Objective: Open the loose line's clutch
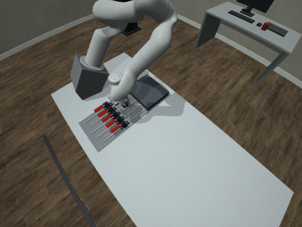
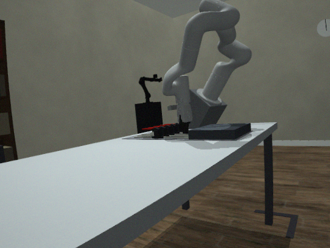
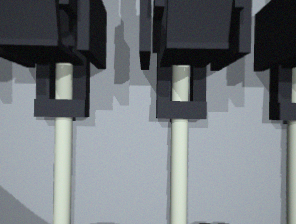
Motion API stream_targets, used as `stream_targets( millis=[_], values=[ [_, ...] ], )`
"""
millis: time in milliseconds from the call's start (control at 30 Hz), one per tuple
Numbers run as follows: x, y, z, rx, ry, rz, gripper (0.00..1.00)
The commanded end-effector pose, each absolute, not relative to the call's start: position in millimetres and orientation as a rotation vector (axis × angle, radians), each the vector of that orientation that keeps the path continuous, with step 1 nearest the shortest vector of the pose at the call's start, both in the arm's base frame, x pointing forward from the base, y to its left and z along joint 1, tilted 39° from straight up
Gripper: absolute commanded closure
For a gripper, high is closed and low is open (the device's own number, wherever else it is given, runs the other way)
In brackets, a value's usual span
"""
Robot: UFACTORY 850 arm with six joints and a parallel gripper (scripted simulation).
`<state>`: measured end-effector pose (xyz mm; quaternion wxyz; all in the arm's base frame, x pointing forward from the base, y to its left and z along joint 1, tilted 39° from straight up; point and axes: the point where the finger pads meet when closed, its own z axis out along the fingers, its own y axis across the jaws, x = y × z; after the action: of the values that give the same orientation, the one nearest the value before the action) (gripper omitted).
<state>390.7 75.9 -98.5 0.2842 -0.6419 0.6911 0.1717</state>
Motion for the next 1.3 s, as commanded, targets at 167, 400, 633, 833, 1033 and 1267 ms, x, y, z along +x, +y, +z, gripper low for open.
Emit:
stream_targets(
  millis=[167,400,633,833,1033,1267],
  values=[
    [389,76,-98,-1.717,1.849,0.458,1.00],
    [389,74,-96,-1.717,1.849,0.458,1.00],
    [384,57,-74,-1.717,1.849,0.458,1.00],
    [380,44,-58,-1.717,1.849,0.458,1.00],
    [376,30,-39,-1.717,1.849,0.458,1.00],
    [375,24,-32,-1.717,1.849,0.458,1.00]
  ],
)
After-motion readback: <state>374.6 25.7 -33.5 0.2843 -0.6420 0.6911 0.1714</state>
